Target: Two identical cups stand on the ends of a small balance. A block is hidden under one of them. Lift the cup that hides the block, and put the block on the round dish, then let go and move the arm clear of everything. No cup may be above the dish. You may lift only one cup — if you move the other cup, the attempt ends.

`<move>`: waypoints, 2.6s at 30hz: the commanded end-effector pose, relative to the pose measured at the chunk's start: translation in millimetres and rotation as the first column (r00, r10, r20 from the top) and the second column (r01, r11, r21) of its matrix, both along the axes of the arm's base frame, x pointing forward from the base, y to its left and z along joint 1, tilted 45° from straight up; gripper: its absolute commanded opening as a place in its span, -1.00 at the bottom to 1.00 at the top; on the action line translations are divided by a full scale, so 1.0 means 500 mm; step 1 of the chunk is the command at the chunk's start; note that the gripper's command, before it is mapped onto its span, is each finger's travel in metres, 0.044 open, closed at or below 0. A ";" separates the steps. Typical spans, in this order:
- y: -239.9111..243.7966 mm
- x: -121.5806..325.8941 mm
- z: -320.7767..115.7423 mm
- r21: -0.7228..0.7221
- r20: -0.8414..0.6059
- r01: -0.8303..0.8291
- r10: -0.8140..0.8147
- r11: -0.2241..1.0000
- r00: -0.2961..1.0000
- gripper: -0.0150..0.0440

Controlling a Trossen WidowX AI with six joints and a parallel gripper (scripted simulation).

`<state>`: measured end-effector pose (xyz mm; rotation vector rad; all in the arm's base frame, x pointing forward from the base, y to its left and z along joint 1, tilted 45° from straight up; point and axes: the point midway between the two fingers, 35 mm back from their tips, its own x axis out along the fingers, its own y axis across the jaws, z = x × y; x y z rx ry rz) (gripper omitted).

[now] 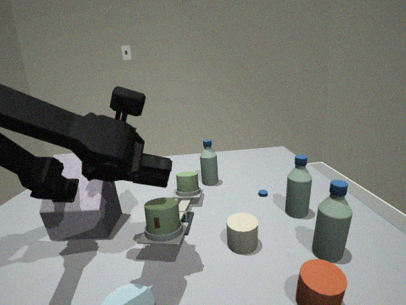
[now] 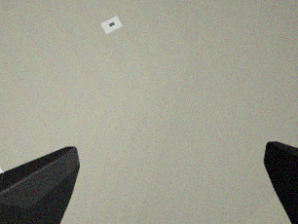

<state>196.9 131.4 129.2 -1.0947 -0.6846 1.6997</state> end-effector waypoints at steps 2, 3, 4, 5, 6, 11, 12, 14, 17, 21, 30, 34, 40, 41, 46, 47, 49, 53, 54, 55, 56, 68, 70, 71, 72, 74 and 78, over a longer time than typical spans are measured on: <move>0.000 -0.001 -0.002 -0.007 -0.011 -0.001 0.001 1.000 1.000 1.00; 0.001 -0.003 -0.004 -0.016 -0.024 -0.002 0.002 1.000 1.000 1.00; 0.002 -0.004 -0.007 -0.028 -0.043 -0.004 0.003 1.000 0.999 1.00; 0.003 -0.007 -0.010 -0.045 -0.067 -0.006 0.003 0.999 0.998 1.00; 0.003 -0.010 -0.014 -0.064 -0.094 -0.009 0.003 0.998 0.996 1.00; 0.007 -0.023 -0.035 -0.164 -0.223 -0.023 -0.014 0.986 0.975 1.00; 0.007 -0.026 -0.040 -0.185 -0.248 -0.026 -0.021 0.982 0.969 1.00; 0.007 -0.031 -0.048 -0.229 -0.296 -0.033 -0.038 0.973 0.955 1.00; 0.007 -0.039 -0.061 -0.296 -0.360 -0.042 -0.071 0.954 0.930 1.00; 0.006 -0.048 -0.077 -0.386 -0.432 -0.054 -0.128 0.921 0.893 1.00; -0.001 -0.066 -0.111 -0.587 -0.524 -0.076 -0.307 0.806 0.794 1.00; -0.005 -0.071 -0.126 -0.672 -0.529 -0.081 -0.402 0.736 0.747 1.00; -0.014 -0.077 -0.145 -0.786 -0.495 -0.079 -0.547 0.613 0.675 1.00; -0.015 -0.078 -0.148 -0.803 -0.484 -0.078 -0.571 0.591 0.663 1.00; -0.023 -0.080 -0.162 -0.878 -0.414 -0.066 -0.682 0.474 0.603 1.00; -0.025 -0.080 -0.165 -0.891 -0.396 -0.063 -0.703 0.449 0.590 1.00; -0.028 -0.080 -0.170 -0.915 -0.359 -0.055 -0.743 0.399 0.564 1.00; -0.035 -0.079 -0.179 -0.954 -0.273 -0.036 -0.815 0.297 0.511 1.00; -0.037 -0.078 -0.181 -0.962 -0.250 -0.031 -0.831 0.271 0.497 1.00; -0.038 -0.078 -0.183 -0.969 -0.226 -0.025 -0.846 0.245 0.483 1.00; -0.040 -0.077 -0.185 -0.976 -0.201 -0.019 -0.860 0.218 0.468 1.00; -0.059 -0.065 -0.203 -0.993 0.112 0.075 -0.958 -0.096 0.263 1.00; -0.062 -0.061 -0.205 -0.985 0.163 0.093 -0.961 -0.145 0.222 1.00; -0.060 -0.060 -0.205 -0.980 0.186 0.105 -0.961 -0.167 0.207 1.00; -0.059 -0.059 -0.205 -0.975 0.208 0.117 -0.959 -0.188 0.191 1.00; -0.055 -0.057 -0.205 -0.964 0.247 0.141 -0.956 -0.226 0.161 1.00; -0.056 -0.059 -0.206 -0.941 0.315 0.167 -0.943 -0.295 0.106 1.00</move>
